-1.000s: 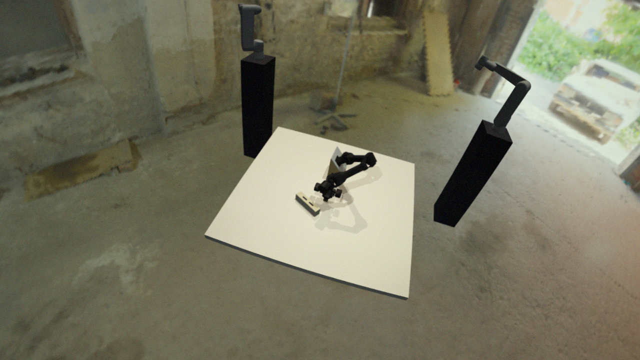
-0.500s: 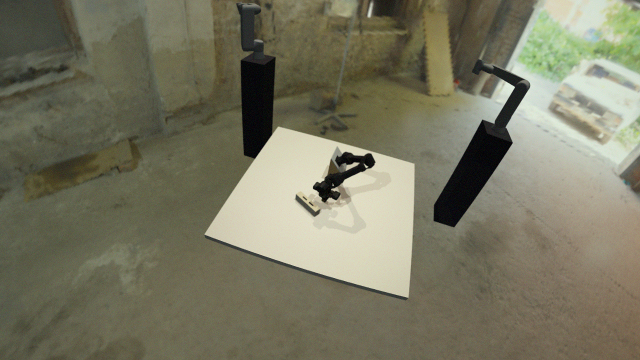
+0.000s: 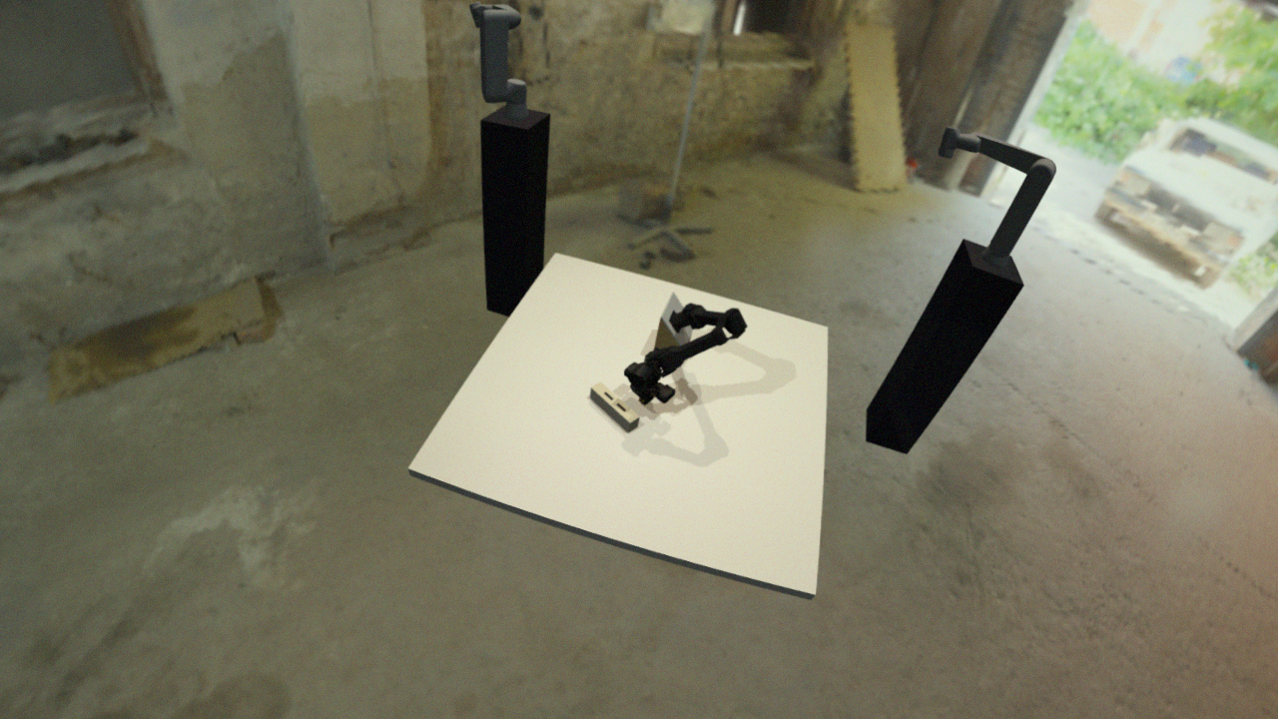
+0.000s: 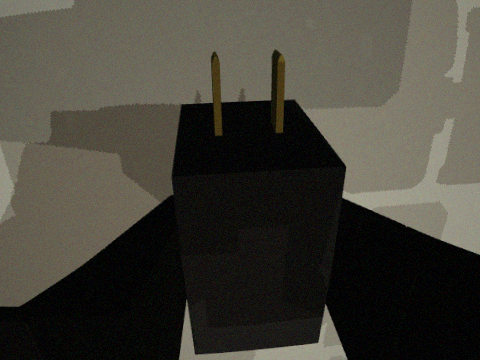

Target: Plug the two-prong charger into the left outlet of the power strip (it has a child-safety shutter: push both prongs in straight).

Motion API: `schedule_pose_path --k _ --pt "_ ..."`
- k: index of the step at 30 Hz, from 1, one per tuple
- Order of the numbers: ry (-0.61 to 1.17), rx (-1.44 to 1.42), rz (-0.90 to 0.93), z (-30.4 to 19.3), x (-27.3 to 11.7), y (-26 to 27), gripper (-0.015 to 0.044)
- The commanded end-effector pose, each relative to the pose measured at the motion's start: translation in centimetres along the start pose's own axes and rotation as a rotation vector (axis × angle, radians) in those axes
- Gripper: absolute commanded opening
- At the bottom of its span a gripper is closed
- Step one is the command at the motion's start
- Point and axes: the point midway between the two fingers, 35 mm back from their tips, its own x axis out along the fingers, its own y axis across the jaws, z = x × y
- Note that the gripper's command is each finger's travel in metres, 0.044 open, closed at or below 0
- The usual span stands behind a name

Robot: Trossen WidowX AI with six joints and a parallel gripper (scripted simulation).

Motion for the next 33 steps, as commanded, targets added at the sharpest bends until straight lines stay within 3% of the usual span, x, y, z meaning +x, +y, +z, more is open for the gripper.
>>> schedule_pose_path --k 1,33 --pt "-0.001 0.013 0.006 0.3 0.0 0.0 0.0" --pt "0.0 0.075 0.009 3.6 0.0 -0.6 0.0"
